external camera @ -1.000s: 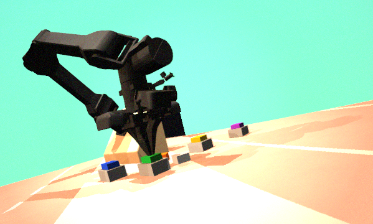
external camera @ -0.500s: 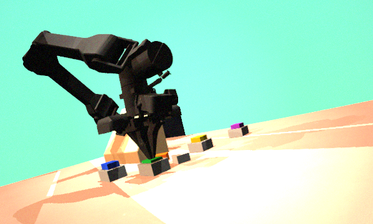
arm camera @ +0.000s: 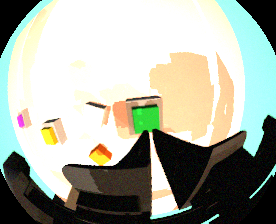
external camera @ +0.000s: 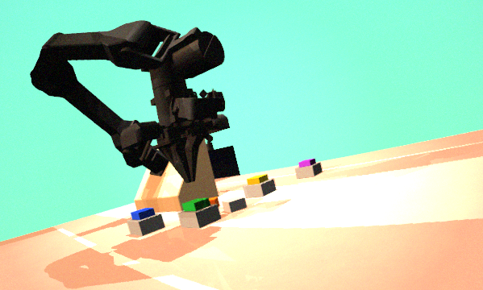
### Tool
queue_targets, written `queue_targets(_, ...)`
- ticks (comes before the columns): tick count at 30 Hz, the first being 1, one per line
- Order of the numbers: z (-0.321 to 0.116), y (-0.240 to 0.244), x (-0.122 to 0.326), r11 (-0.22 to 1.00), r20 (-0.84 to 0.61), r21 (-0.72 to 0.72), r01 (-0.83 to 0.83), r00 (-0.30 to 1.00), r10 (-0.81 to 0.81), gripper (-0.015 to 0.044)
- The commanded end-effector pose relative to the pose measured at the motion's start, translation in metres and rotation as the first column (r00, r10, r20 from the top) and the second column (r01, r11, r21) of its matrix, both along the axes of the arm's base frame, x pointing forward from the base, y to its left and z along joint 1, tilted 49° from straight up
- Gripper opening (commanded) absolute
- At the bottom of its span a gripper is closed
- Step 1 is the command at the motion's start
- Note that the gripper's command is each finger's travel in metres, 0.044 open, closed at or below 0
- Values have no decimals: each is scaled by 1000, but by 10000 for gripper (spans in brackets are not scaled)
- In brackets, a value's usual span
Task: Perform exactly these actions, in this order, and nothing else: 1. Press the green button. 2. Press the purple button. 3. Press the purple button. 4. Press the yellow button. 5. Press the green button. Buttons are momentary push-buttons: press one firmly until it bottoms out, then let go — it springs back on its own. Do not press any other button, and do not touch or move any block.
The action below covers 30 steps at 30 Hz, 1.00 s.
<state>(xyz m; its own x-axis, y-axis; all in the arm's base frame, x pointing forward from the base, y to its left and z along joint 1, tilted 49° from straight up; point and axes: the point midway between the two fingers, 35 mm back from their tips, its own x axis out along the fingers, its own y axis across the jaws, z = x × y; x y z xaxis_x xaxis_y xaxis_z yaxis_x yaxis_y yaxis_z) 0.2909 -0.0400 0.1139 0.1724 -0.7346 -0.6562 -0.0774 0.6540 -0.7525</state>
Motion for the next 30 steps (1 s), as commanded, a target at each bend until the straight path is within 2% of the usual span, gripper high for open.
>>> queue_targets(1, 22, 26, -4, 1000, 8, 5, -6, 1000, 6, 20)
queue_targets(6, 36, 41, -9, 1000, 8, 2, 1, 1000, -1, 20)
queue_targets(10, 18, 68, 7, 1000, 7, 17, -5, 1000, 5, 20)
queue_targets(20, -83, 183, 31, 999, 1, 43, -10, 1000, 10, 20)
queue_targets(30, -207, 266, -7, 1000, 11, 20, 0, 1000, 0, 20)
